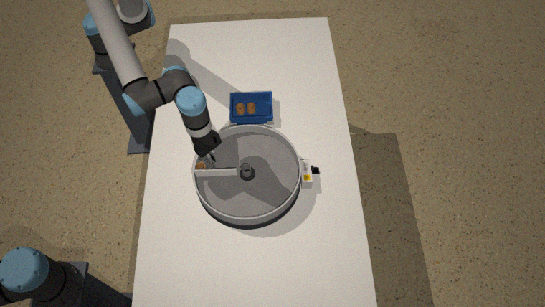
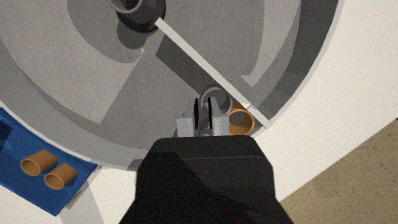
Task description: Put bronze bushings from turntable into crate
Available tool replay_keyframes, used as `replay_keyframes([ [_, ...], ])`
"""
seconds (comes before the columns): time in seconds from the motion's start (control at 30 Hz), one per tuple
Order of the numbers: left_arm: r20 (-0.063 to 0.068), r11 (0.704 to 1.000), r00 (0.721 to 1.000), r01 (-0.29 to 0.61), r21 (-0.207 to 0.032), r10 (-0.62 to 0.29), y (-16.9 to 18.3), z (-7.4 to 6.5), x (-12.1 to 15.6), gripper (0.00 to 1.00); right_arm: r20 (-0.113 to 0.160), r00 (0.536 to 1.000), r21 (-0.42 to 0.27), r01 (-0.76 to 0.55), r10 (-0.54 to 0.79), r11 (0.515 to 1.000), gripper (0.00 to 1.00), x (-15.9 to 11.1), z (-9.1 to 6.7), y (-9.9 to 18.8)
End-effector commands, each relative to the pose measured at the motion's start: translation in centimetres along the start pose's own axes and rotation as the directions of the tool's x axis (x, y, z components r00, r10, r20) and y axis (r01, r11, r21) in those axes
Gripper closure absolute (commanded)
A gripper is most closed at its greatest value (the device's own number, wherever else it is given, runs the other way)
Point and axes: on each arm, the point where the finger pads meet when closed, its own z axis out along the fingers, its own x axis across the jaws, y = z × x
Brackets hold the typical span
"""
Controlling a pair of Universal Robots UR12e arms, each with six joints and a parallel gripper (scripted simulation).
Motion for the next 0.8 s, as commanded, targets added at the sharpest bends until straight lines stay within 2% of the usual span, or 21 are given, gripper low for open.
replay_keyframes([
  [0.0, 0.0, 1.0, 1.0, -0.001, 0.002, 0.001, 0.1, -0.2, 0.2, 0.64, 0.0, 1.0, 0.001, 0.001, -0.001, 1.0, 0.0, 0.1, 0.0, 0.0],
  [0.5, 0.0, 1.0, 1.0, -0.001, 0.002, 0.002, 0.1, -0.1, 0.2, 0.64, 0.0, 1.0, 0.001, 0.001, -0.001, 1.0, 0.0, 0.1, 0.0, 0.0],
  [0.77, 0.001, 1.0, 1.0, -0.002, -0.002, 0.002, 0.1, 0.9, 0.2, 0.64, 0.0, 1.0, 0.001, 0.001, -0.001, 1.0, 0.0, 0.1, 0.0, 0.0],
])
